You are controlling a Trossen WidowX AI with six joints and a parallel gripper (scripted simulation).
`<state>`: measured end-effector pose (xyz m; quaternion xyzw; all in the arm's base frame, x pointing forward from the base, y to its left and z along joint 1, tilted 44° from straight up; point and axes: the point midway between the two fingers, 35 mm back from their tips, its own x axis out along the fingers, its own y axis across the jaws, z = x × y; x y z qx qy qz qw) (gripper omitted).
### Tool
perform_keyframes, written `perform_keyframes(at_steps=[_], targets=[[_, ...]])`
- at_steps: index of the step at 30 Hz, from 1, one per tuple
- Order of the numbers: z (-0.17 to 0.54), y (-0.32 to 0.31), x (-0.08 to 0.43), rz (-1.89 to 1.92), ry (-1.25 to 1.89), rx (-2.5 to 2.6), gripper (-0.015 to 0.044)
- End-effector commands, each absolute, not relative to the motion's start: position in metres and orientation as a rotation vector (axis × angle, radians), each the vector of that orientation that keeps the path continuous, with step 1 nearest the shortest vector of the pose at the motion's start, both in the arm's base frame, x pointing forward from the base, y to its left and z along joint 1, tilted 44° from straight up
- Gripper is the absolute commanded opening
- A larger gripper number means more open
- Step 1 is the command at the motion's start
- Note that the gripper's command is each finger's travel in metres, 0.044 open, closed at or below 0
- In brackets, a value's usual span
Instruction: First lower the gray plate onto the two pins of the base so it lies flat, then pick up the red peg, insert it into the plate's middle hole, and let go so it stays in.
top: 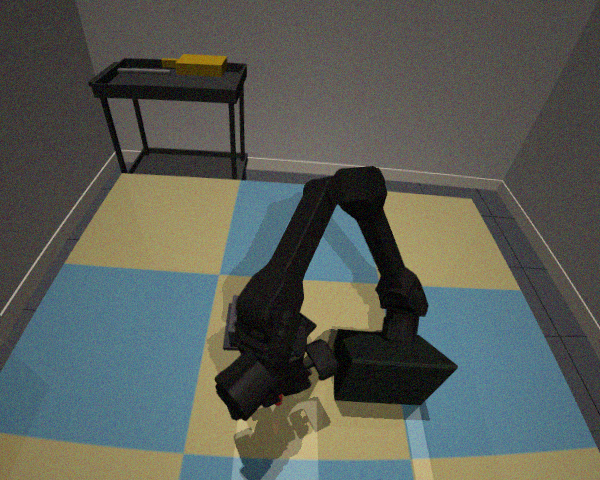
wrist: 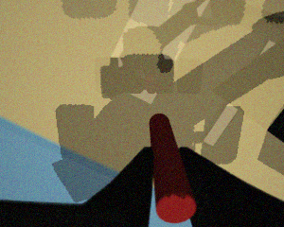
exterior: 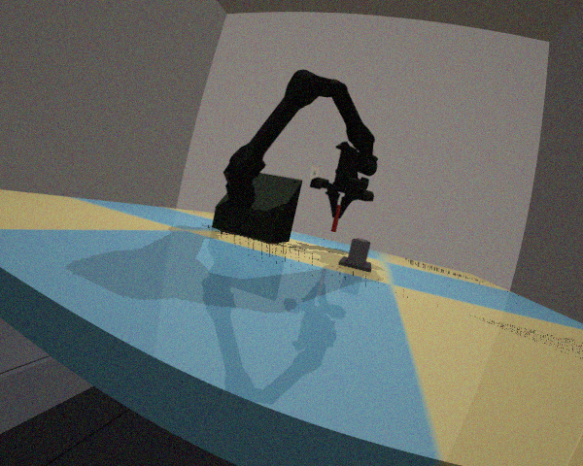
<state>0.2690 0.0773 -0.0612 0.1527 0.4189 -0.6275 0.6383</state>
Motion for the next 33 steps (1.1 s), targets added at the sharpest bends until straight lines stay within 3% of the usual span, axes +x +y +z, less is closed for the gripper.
perform_keyframes(at_steps=[1, 33], targets=[[-0.050, 0.088, 0.273, -1.433, 0.957, 0.362, 0.0000], [-0.005, 0.036, 0.313, -1.418, 0.968, 0.366, 0.0000]])
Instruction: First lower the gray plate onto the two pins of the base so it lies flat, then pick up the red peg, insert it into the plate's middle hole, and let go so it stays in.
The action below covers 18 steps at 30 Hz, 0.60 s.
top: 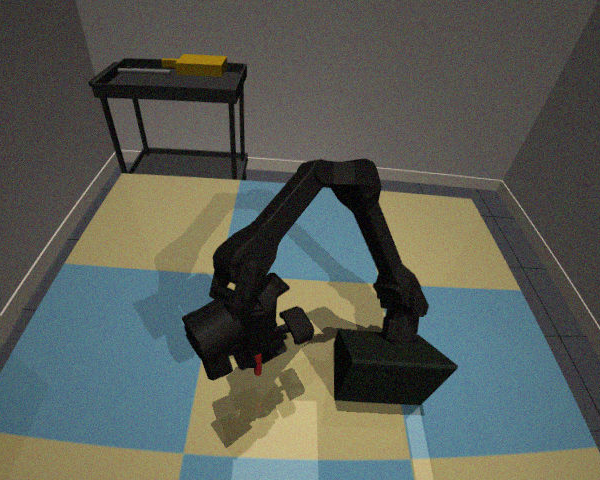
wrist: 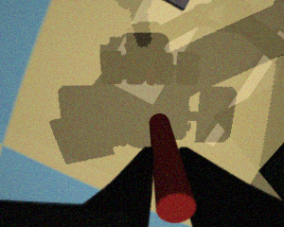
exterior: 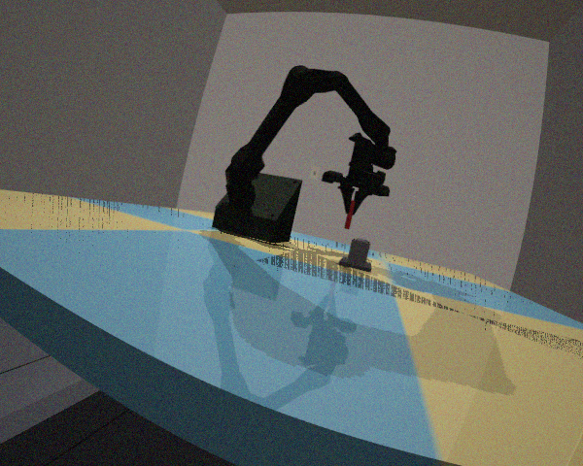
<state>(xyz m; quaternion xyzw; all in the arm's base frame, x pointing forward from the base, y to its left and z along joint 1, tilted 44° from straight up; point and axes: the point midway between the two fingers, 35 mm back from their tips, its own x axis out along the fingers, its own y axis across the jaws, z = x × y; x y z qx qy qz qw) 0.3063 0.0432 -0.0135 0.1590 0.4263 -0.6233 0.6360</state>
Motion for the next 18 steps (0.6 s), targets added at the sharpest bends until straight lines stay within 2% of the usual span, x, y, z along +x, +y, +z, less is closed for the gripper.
perform_keyframes(at_steps=[1, 18], targets=[[-0.003, 0.034, 0.314, -1.418, 0.968, 0.366, 0.0000], [0.023, 0.002, 0.330, -1.403, 0.974, 0.355, 0.0000]])
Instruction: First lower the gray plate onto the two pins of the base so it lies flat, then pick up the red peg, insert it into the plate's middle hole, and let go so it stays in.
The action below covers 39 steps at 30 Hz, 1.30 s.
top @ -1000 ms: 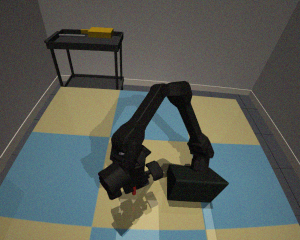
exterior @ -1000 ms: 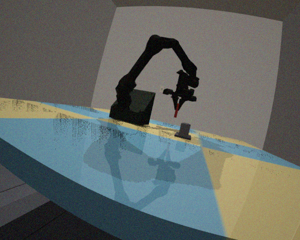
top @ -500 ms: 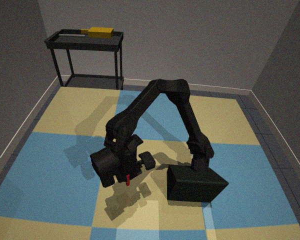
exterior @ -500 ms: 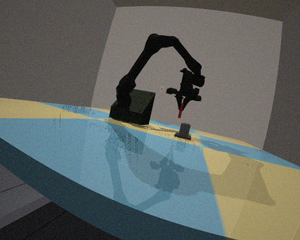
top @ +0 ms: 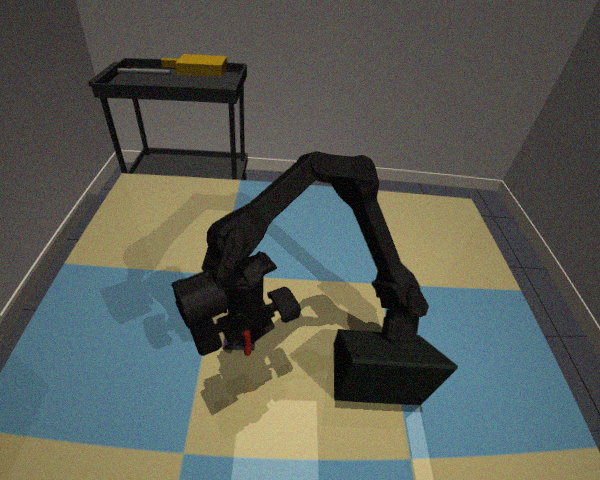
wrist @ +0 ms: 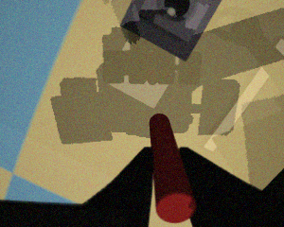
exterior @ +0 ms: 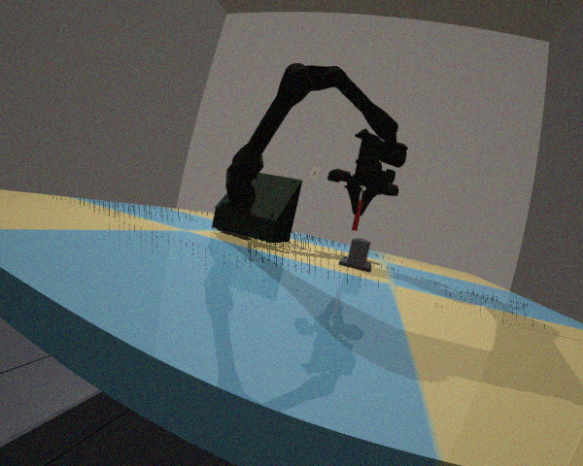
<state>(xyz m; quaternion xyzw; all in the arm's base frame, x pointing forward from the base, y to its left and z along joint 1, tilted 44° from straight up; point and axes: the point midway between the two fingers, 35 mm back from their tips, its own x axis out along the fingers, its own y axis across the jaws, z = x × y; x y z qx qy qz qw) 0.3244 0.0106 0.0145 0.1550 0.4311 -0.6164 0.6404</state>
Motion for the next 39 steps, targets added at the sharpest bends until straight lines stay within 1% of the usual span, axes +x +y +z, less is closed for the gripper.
perform_keyframes(at_steps=[1, 31, 39], targets=[[0.025, 0.000, 0.330, -1.404, 0.974, 0.355, 0.0000], [0.082, -0.070, 0.340, -1.437, 0.947, 0.354, 0.0000], [0.083, -0.071, 0.340, -1.439, 0.946, 0.353, 0.0000]])
